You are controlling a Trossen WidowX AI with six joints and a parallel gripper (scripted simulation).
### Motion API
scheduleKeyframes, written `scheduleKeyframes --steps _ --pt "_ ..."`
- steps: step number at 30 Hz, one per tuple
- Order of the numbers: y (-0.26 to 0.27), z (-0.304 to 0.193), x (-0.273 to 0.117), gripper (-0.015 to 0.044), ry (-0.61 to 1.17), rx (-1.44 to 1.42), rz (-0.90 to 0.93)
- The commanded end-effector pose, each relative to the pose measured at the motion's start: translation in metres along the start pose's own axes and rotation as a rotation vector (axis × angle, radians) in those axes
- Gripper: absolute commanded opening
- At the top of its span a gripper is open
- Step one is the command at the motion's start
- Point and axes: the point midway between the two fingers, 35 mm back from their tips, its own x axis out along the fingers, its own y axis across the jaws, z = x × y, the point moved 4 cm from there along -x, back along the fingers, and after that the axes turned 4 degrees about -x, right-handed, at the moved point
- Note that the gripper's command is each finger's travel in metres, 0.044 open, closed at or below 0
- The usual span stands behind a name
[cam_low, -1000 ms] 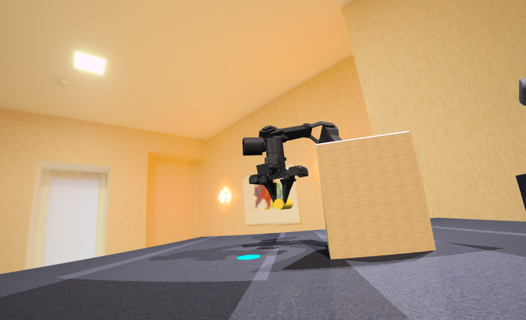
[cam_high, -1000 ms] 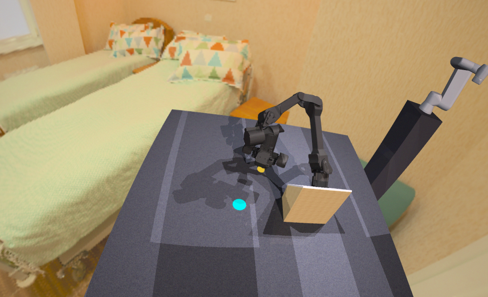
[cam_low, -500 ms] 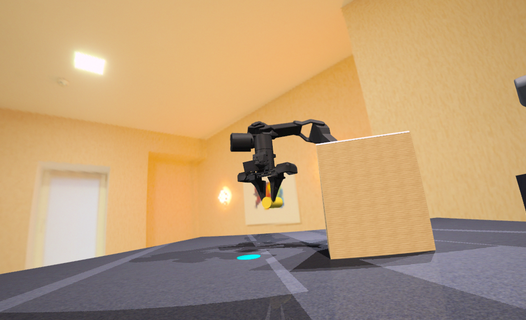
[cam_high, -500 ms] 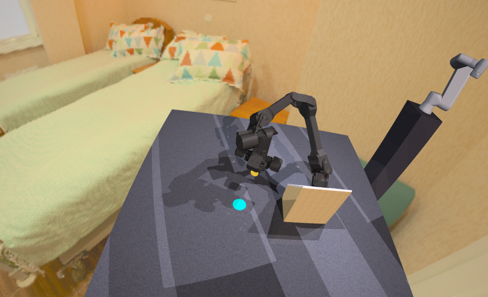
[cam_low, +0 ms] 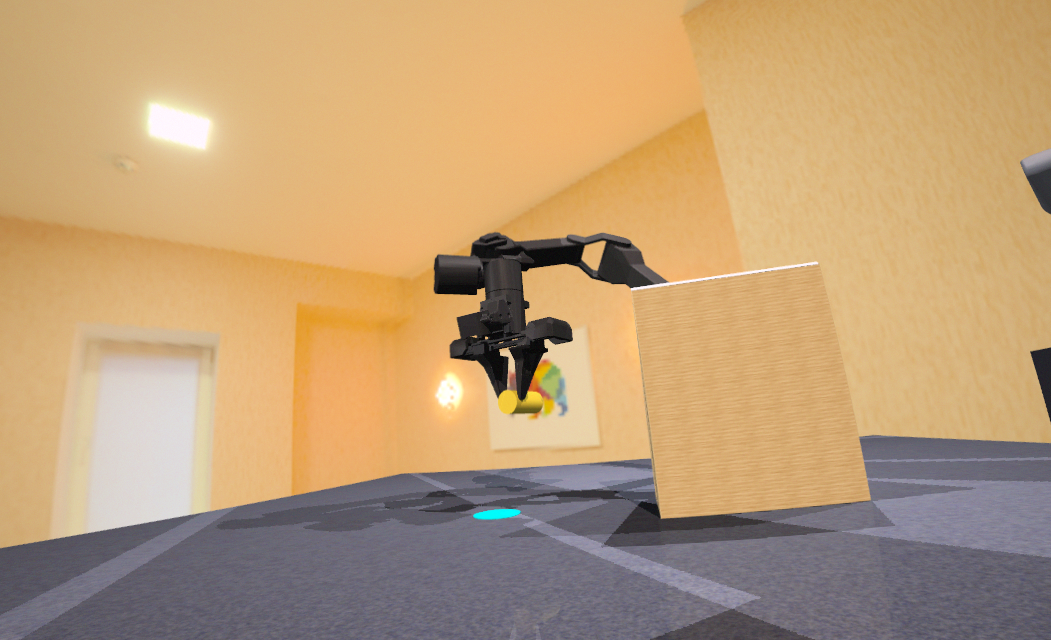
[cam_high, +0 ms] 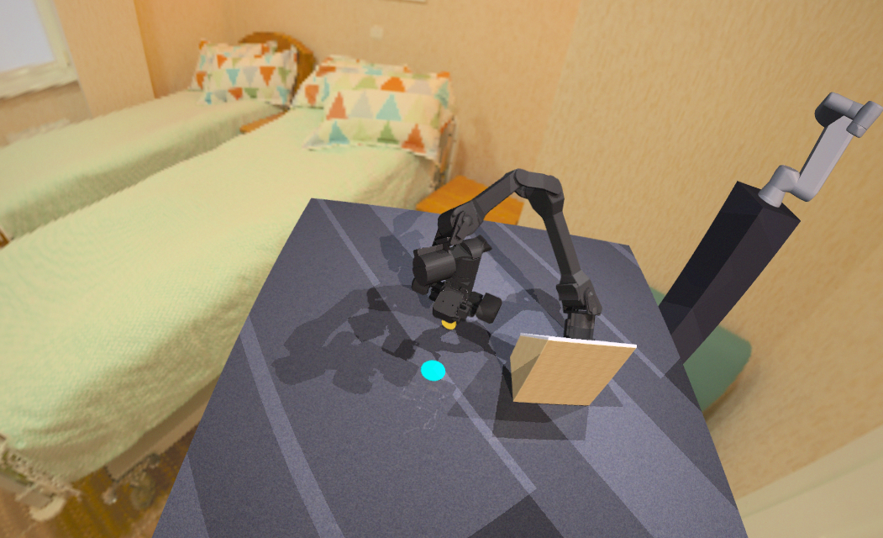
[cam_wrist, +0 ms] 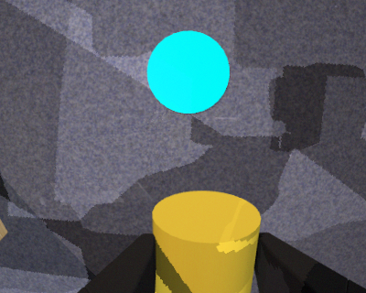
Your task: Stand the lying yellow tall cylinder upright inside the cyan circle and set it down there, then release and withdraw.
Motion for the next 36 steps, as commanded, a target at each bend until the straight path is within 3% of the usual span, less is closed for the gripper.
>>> scheduleKeyframes --steps 1,13,36 --pt "-0.002 0.016 0.0 0.0105 0.0 0.003 0.005" --pt "-0.004 0.047 -0.001 0.0105 -0.003 0.009 0.001" --pt "0.0 0.043 0.014 0.0105 -0.114 0.01 0.111"
